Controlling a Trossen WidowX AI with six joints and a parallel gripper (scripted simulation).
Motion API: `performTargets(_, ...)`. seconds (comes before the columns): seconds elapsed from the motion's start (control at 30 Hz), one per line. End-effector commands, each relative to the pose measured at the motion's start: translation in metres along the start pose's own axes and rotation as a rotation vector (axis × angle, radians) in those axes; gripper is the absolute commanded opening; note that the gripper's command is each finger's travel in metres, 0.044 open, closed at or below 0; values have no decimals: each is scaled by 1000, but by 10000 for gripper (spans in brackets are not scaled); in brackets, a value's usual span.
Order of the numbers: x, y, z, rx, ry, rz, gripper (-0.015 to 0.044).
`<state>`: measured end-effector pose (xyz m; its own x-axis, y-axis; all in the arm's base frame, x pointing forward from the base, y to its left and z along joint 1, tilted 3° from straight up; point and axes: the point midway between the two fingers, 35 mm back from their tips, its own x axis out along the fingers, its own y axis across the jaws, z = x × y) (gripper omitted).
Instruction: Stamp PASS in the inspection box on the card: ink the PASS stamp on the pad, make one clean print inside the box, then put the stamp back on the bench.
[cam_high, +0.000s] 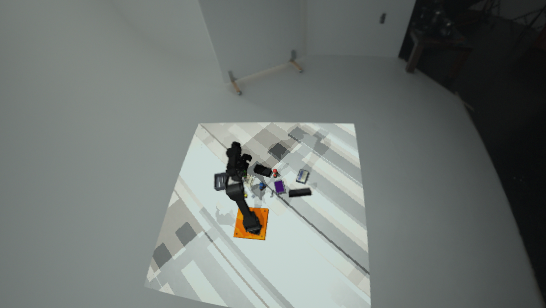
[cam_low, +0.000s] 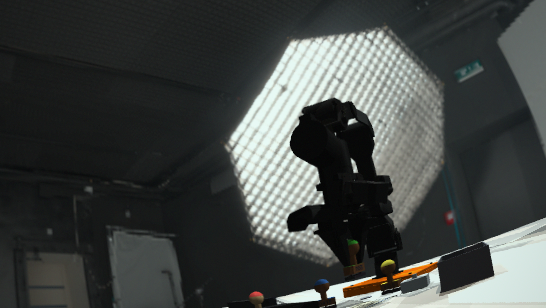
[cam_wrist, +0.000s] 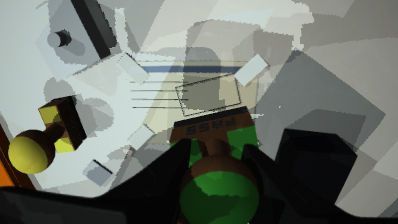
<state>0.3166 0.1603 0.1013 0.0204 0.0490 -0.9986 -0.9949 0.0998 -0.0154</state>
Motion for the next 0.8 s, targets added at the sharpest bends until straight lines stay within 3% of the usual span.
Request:
performTargets(0.0, 4, 1, 0, -5, -2, 3, 0)
performTargets(0.77, 19, 1, 1, -5, -5, 3, 0)
